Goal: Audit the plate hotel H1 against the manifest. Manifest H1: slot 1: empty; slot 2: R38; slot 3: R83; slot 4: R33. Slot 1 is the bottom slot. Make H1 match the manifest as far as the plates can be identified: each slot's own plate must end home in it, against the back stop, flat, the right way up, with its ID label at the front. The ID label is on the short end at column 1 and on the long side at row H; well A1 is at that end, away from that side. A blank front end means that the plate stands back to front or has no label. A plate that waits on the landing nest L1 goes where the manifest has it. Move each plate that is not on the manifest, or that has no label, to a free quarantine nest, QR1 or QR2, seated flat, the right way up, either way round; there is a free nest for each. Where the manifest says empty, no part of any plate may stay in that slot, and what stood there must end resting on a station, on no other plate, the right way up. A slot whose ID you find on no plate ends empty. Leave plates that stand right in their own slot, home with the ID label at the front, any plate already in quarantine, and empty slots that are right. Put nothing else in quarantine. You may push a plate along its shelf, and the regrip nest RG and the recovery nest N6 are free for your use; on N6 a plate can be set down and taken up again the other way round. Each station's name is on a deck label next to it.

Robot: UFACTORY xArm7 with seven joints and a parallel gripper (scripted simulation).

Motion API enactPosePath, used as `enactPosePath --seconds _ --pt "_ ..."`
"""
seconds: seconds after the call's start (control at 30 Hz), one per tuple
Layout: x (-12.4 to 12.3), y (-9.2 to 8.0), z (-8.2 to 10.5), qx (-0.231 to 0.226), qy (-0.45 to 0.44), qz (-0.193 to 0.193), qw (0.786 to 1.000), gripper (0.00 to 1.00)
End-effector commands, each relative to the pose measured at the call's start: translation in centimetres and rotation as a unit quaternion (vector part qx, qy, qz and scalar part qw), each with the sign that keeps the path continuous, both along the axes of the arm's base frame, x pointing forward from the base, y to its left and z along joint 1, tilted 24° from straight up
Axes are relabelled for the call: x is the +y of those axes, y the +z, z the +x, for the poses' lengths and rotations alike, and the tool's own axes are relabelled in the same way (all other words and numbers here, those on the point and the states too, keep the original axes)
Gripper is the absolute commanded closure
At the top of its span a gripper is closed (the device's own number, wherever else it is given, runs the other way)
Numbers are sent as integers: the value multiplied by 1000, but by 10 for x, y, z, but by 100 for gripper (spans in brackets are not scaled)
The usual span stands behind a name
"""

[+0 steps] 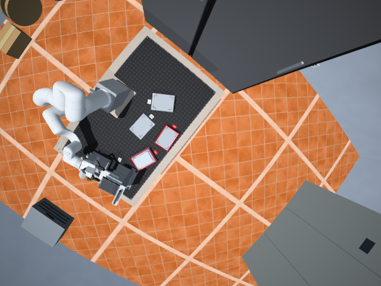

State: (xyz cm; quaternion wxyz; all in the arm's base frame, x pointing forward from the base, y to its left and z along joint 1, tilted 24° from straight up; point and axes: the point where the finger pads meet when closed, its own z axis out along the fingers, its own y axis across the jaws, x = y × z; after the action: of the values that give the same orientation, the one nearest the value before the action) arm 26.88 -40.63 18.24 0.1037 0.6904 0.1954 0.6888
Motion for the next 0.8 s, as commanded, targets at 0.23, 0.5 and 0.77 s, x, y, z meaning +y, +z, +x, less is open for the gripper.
enactPosePath --seconds 0.23,0.5,0.77 --pt "0 0 3 0 0 -2 1000 100" --pt "0 0 4 0 0 -2 1000 100" --pt "0 0 6 0 0 -2 1000 100"
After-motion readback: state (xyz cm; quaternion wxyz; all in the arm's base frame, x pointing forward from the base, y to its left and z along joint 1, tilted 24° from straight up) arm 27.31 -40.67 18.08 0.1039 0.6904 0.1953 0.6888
